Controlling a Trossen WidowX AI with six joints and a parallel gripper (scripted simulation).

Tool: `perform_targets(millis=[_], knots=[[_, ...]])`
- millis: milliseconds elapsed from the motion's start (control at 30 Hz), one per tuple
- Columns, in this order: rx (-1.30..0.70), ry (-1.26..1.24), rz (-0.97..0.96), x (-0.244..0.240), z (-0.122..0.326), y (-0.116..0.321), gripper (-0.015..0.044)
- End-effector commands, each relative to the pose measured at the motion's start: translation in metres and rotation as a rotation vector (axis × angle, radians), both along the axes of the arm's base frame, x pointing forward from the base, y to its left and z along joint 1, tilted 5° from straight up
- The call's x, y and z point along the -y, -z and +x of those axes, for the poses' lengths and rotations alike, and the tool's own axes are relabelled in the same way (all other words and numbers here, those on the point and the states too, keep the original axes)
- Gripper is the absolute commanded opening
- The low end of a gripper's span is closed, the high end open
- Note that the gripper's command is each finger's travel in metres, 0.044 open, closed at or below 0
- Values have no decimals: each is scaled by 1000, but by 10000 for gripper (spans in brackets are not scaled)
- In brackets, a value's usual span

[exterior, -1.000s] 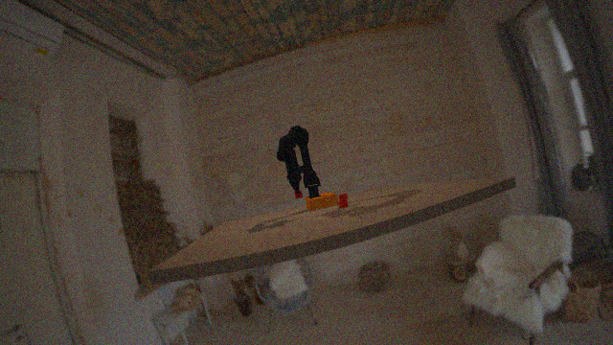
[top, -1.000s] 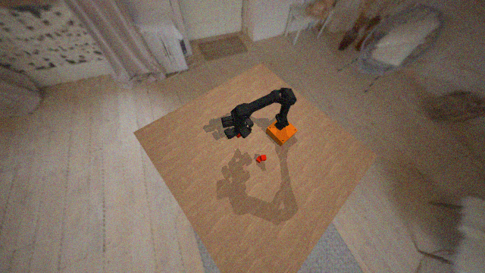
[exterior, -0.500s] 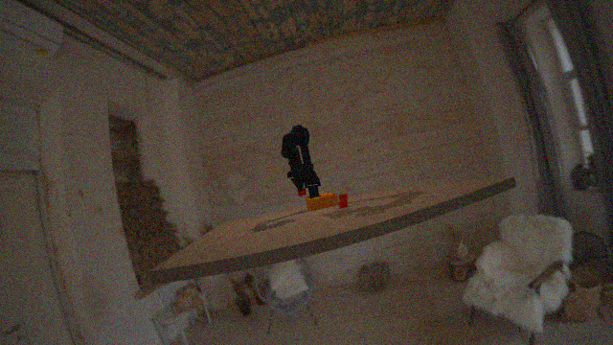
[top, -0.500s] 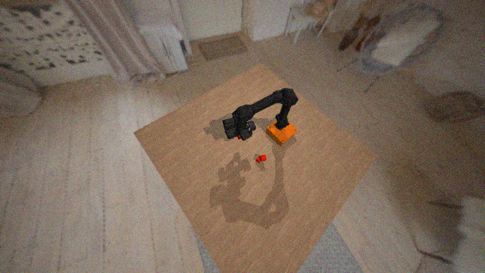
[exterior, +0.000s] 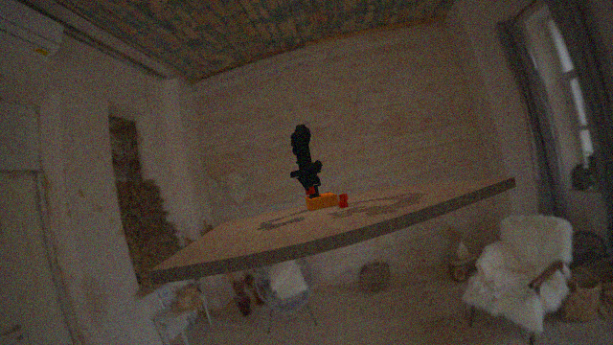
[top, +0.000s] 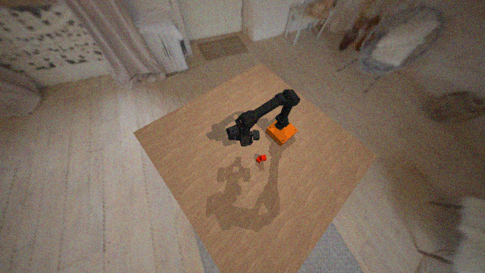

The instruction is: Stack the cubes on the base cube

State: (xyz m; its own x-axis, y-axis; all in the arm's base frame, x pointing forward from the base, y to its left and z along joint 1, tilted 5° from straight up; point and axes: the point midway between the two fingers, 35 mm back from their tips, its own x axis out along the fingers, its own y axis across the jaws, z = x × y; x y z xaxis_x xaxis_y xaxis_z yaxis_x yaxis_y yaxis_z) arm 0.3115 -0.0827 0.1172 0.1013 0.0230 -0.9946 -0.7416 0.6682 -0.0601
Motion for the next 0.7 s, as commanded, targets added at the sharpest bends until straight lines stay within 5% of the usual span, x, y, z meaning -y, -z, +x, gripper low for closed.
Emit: perform_targets(millis=[0, 667], knots=[[0, 93, 7, -10, 1, 0, 105], [-13, 613, 64, -62, 4, 1, 105]])
